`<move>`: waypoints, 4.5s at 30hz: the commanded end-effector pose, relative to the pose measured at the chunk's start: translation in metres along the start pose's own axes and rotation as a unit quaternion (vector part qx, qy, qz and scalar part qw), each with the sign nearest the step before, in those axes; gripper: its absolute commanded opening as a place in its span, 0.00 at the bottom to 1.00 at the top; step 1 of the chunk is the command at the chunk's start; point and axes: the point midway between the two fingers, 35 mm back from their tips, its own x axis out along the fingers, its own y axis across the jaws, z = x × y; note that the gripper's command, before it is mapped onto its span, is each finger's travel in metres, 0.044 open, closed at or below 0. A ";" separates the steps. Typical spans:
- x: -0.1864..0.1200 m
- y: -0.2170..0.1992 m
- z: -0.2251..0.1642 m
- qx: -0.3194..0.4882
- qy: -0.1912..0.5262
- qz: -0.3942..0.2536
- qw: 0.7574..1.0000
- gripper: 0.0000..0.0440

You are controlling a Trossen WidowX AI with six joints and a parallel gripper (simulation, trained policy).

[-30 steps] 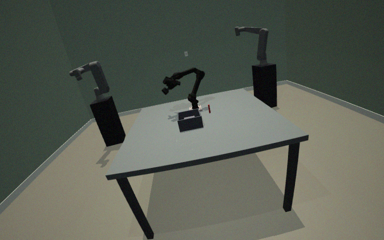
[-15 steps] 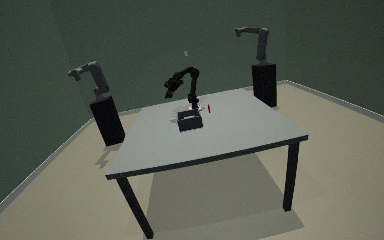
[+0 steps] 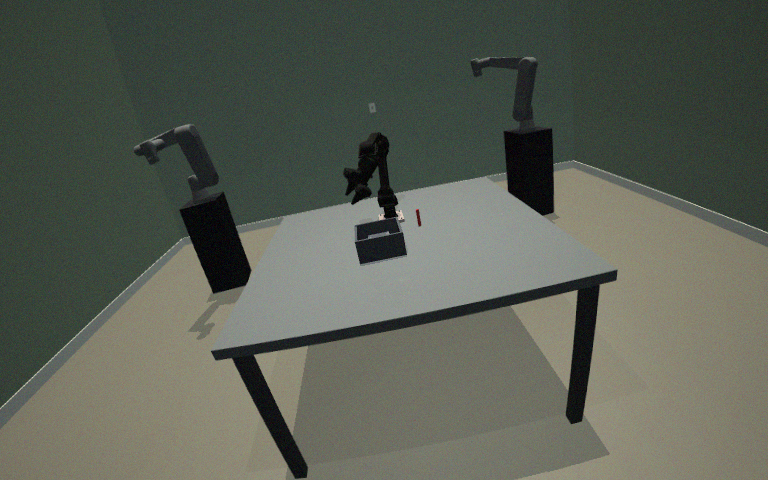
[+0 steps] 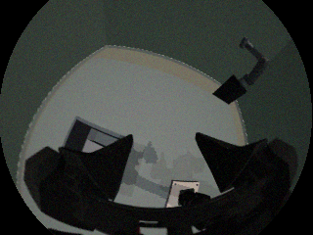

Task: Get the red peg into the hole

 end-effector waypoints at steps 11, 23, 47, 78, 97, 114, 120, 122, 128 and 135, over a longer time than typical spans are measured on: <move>-0.056 0.068 -0.073 -0.120 0.084 0.127 0.981 1.00; -0.100 0.082 -0.162 -0.209 0.173 0.163 0.949 1.00; -0.081 0.087 -0.287 -0.273 0.203 0.183 0.922 1.00; -0.071 0.077 -0.262 -0.312 0.149 0.155 0.926 0.00; -0.093 0.100 -0.174 -0.197 0.110 0.178 0.958 0.00; -0.061 0.136 -0.112 -0.108 0.100 0.170 0.974 0.00; -0.042 0.149 -0.095 -0.098 0.100 0.168 0.976 0.00; -0.036 0.153 -0.090 -0.098 0.101 0.167 0.976 0.00; -0.015 0.164 -0.078 -0.107 0.105 0.170 0.974 0.00; 0.006 0.176 -0.071 -0.132 0.114 0.178 0.968 0.00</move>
